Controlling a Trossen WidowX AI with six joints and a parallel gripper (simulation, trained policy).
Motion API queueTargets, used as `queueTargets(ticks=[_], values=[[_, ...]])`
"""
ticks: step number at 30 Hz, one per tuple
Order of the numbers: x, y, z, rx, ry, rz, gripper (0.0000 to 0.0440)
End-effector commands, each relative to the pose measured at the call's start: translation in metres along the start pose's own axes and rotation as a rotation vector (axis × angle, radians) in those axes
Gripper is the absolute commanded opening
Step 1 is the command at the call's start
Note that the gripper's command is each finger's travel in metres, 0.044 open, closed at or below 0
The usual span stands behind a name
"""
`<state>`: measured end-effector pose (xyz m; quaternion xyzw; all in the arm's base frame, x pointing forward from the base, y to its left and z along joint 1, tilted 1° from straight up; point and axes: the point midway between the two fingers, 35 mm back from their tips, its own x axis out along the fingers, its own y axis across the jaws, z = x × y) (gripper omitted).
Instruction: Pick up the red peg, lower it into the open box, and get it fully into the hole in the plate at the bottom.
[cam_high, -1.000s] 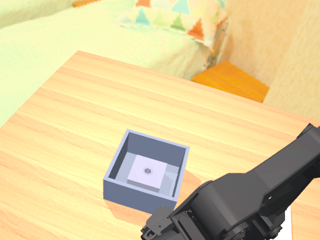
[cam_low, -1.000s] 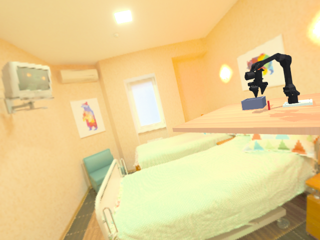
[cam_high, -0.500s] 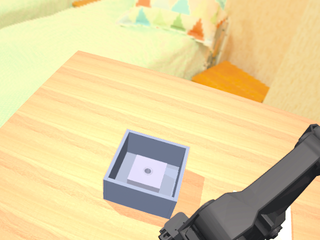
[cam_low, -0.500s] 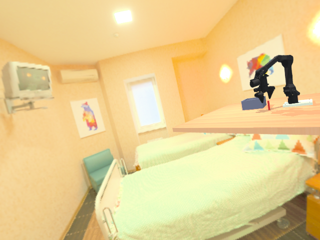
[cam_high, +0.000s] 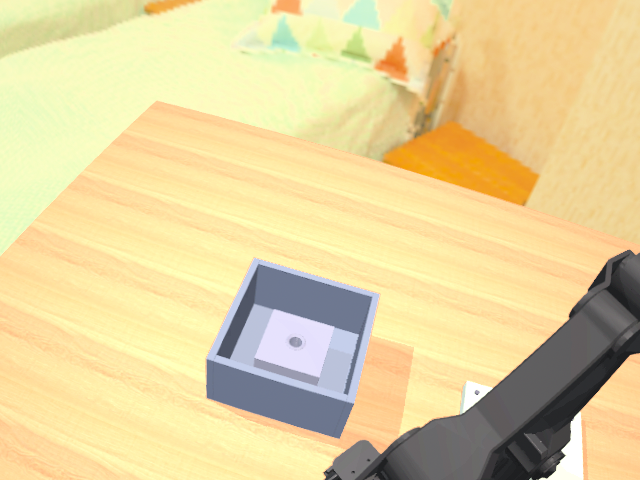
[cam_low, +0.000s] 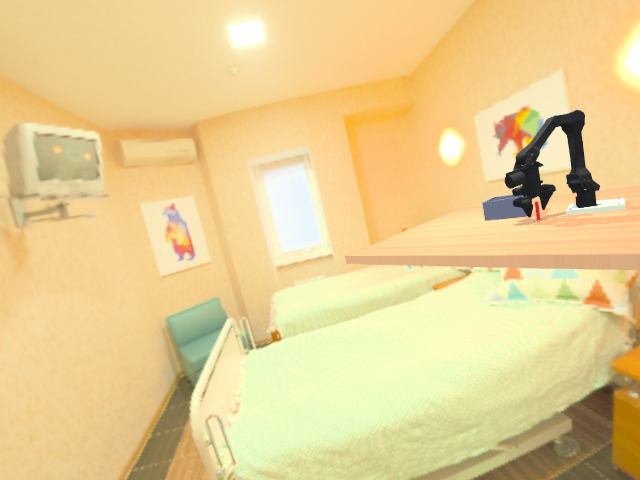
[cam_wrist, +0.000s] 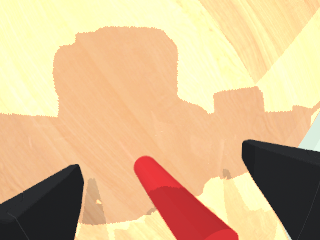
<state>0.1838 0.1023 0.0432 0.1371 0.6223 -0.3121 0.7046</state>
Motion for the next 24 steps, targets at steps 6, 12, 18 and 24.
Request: queueTargets(ticks=[6,12,18,24], values=[[0.02,-0.007,-0.006,0.022,0.028,-0.049,0.0179],[0.024,-0.011,-0.006,0.03,0.041,-0.089,0.0028],[0.007,-0.018,0.012,0.025,-0.021,-0.103,0.0],[-0.021,-0.029,0.03,0.03,-0.076,-0.106,0.0]])
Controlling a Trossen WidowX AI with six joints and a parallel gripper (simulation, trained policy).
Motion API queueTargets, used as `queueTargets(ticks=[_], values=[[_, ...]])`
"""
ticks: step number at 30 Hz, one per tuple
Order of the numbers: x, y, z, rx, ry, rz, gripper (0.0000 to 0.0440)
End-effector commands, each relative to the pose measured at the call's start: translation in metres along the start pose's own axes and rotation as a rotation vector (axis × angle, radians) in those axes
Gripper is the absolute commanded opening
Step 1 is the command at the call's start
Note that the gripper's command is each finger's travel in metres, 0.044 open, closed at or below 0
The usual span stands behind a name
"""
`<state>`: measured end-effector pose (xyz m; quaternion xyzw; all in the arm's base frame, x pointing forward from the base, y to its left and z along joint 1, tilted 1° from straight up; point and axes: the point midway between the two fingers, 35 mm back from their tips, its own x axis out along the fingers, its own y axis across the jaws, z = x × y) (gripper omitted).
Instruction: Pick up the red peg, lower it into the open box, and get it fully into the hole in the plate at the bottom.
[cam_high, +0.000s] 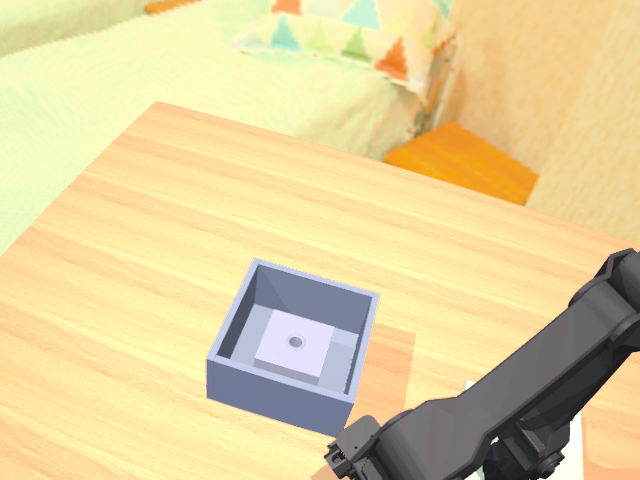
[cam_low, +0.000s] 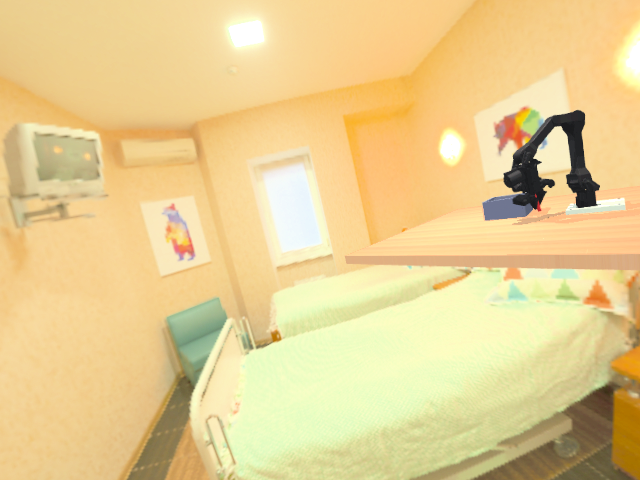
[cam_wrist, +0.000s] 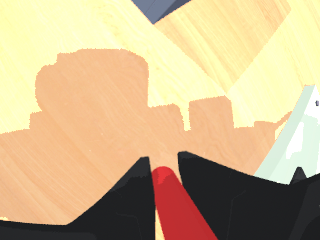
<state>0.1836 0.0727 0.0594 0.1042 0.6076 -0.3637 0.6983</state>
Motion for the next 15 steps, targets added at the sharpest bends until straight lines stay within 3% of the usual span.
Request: queueTargets(ticks=[1,8,15], values=[[-0.017,-0.006,0.014,0.008,-0.037,0.011,0.0],[-0.047,-0.018,0.042,0.076,-0.095,0.033,0.0],[-0.057,-0.028,0.071,0.183,-0.131,0.042,0.0]])
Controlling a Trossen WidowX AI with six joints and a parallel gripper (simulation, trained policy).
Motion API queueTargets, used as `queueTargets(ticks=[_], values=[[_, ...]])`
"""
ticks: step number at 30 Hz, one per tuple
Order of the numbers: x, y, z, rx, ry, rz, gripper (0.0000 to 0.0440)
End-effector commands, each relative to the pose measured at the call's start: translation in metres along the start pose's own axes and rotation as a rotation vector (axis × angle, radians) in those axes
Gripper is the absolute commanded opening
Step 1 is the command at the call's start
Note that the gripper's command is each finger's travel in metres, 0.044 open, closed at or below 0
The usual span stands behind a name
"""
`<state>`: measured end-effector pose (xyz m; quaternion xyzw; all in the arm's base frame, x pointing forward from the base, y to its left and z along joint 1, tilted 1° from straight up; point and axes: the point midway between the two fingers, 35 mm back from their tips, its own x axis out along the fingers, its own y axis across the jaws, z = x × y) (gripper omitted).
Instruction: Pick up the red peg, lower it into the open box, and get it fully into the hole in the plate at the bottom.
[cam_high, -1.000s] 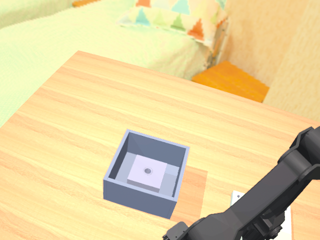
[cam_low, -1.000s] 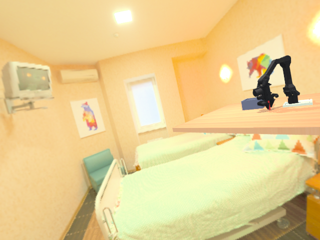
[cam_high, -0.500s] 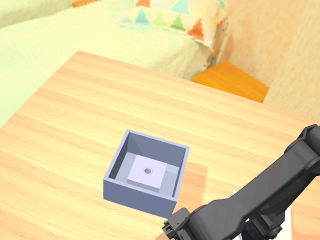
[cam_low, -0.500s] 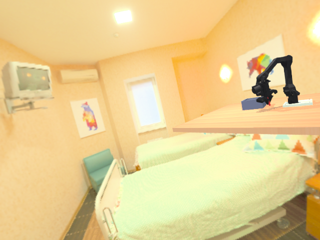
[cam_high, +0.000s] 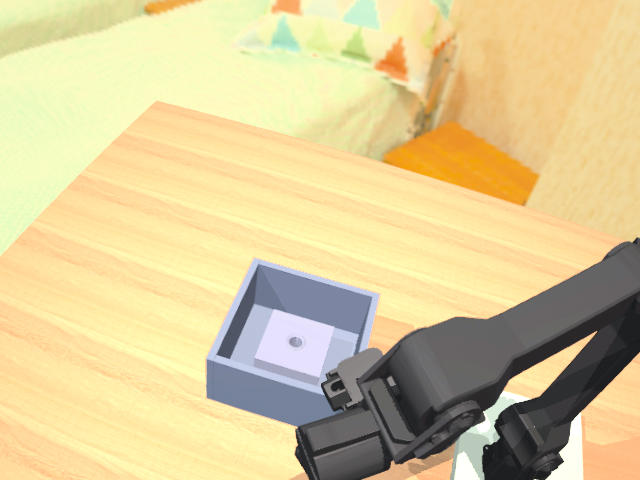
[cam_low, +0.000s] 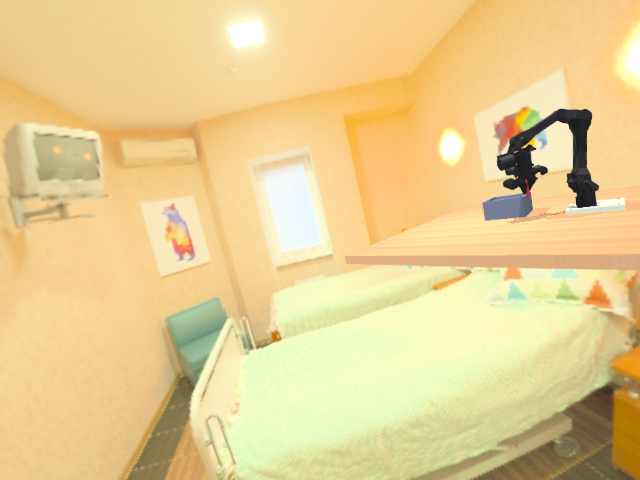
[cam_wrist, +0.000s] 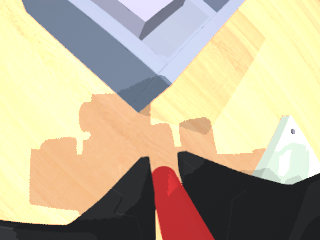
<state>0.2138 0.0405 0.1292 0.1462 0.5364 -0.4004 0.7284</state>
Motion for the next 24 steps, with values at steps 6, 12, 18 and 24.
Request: queueTargets(ticks=[6,12,18,24], values=[[-0.003,-0.004,0.041,0.125,-0.037,0.011,0.0],[0.004,-0.008,0.067,0.201,-0.049,0.011,0.0],[0.016,-0.012,0.092,0.256,-0.055,0.011,0.0],[0.031,-0.016,0.115,0.288,-0.056,0.014,0.0]])
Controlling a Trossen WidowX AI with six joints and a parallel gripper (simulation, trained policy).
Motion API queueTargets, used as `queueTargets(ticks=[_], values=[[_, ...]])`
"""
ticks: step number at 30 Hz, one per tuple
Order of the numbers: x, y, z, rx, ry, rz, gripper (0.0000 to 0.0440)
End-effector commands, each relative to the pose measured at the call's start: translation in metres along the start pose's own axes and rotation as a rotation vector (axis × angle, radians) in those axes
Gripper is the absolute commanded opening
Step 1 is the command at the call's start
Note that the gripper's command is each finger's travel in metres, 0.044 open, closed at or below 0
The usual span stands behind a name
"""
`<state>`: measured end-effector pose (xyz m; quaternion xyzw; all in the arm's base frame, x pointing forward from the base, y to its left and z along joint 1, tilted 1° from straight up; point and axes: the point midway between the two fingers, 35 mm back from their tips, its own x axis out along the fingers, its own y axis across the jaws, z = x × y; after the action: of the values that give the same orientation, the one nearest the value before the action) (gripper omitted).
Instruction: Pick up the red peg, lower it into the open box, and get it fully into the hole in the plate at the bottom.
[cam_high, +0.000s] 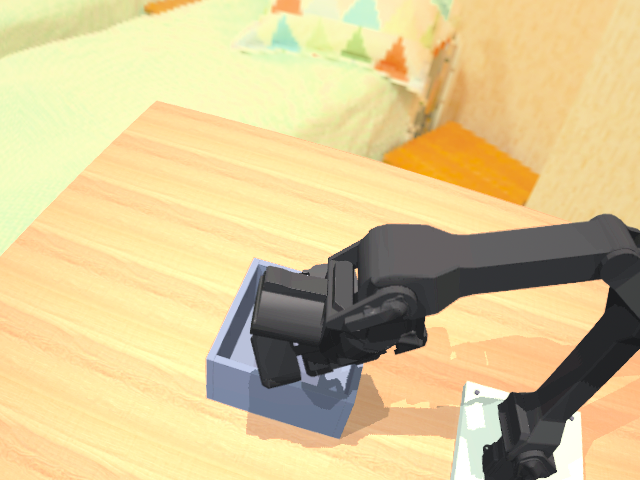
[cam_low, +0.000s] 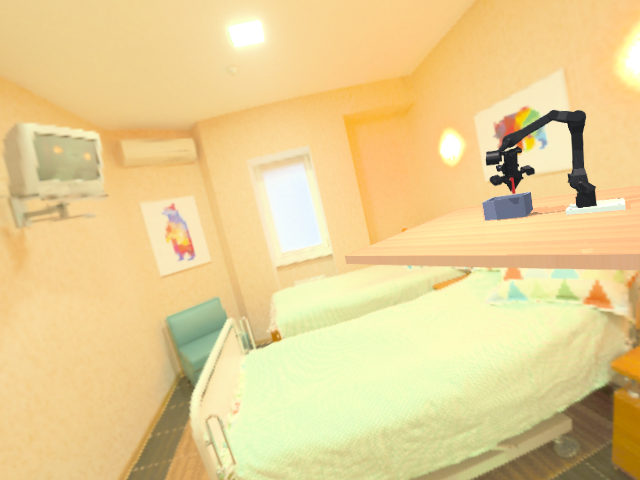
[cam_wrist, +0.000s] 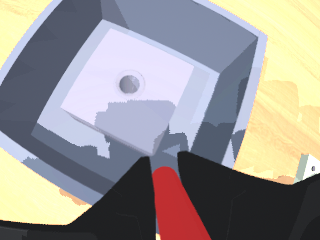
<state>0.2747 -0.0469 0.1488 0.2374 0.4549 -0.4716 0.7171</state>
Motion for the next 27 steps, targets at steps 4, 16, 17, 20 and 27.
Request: queueTargets(ticks=[4,16,17,20,27], values=[[0.019,0.003,0.024,0.015,0.006,0.01,0.0],[0.056,0.007,0.05,-0.039,0.048,0.041,0.0001],[0.059,0.007,0.051,-0.047,0.053,0.045,0.0],[0.068,0.009,0.053,-0.075,0.066,0.058,0.0],[0.087,0.011,0.048,-0.152,0.114,0.08,0.0009]])
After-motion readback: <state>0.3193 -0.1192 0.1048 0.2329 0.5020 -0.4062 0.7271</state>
